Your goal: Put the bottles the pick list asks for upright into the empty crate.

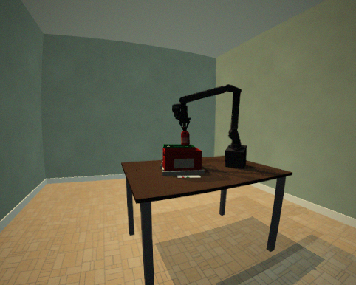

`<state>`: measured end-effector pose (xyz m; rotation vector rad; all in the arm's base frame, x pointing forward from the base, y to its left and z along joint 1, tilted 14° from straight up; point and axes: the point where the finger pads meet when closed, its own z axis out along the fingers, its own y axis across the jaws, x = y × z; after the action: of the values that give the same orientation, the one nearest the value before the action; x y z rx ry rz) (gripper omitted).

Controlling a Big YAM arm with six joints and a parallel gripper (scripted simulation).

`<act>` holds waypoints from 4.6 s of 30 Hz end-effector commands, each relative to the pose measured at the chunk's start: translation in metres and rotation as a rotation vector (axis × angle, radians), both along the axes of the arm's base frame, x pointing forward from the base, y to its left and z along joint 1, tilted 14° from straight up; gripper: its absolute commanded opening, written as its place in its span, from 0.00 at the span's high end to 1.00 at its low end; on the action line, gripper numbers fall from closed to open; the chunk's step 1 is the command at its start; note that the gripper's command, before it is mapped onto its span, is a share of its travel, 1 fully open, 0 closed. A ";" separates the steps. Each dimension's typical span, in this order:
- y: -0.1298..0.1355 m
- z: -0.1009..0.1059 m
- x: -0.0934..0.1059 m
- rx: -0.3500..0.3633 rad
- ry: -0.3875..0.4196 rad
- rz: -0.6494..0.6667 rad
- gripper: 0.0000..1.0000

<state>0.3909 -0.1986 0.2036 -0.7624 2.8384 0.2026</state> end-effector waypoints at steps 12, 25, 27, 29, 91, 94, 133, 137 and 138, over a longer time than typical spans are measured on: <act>0.020 0.052 0.010 -0.057 -0.098 -0.012 1.00; 0.052 0.040 -0.001 -0.036 -0.065 -0.008 1.00; 0.052 0.046 0.002 -0.042 -0.077 -0.008 1.00; 0.056 0.043 0.000 -0.035 -0.073 -0.009 1.00; 0.124 0.043 -0.006 -0.030 -0.074 -0.014 1.00; 0.125 0.045 -0.005 -0.032 -0.079 -0.013 1.00; 0.125 0.042 -0.002 -0.032 -0.081 -0.011 1.00; 0.125 0.042 -0.002 -0.032 -0.081 -0.011 1.00; 0.125 0.041 -0.002 -0.032 -0.081 -0.011 1.00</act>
<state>0.3830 -0.0752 0.2218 -0.7519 2.8313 0.1774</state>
